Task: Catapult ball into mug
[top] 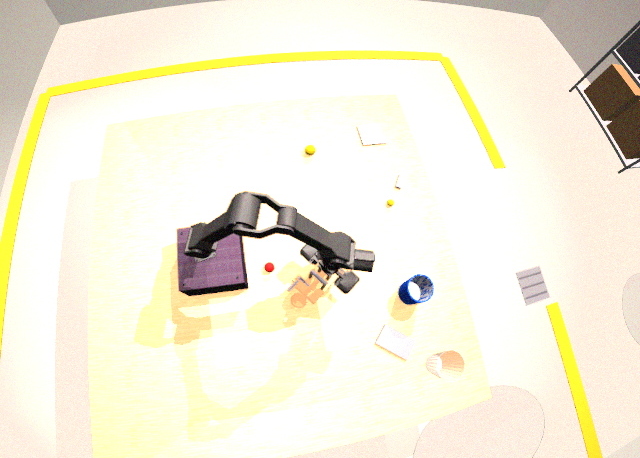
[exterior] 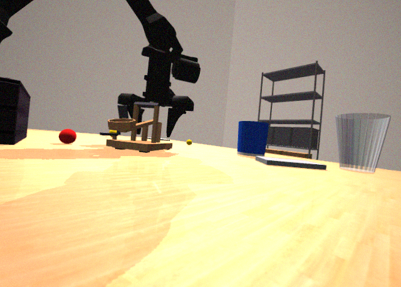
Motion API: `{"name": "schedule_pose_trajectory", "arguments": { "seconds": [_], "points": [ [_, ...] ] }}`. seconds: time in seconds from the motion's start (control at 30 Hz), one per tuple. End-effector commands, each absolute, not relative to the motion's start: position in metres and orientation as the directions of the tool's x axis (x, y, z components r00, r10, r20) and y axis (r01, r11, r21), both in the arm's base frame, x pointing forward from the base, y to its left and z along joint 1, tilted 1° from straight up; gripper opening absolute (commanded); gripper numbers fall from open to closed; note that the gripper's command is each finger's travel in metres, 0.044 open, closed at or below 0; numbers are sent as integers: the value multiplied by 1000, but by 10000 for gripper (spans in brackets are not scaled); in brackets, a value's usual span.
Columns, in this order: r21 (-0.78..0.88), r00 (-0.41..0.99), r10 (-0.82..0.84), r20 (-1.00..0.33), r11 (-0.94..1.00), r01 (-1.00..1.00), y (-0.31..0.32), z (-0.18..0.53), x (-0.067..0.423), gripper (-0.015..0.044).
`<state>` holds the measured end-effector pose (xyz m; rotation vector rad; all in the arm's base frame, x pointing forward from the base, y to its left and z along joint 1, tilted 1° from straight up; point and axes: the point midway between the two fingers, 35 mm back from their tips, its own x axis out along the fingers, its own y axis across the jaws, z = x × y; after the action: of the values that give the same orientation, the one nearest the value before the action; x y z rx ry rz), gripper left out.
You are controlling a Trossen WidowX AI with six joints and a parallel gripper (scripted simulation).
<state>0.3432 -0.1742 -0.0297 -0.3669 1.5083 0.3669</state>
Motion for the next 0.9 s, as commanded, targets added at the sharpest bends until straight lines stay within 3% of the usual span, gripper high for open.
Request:
{"name": "schedule_pose_trajectory", "arguments": {
  "seconds": [0.0,0.2,0.4,0.53,0.7,0.87],
  "points": [
    [-8,31,7,-1000,892,-453,-174,-29,344,309],
    [-8,31,7,-1000,892,-453,-174,-29,344,151],
    [-8,31,7,-1000,892,-453,-174,-29,344,111],
    [-7,30,8,-1000,891,-454,-175,10,343,6],
    [-6,30,8,-1000,894,-449,-174,21,342,0],
    [-2,30,8,-1000,950,-313,-174,20,342,0]
  ]
}}
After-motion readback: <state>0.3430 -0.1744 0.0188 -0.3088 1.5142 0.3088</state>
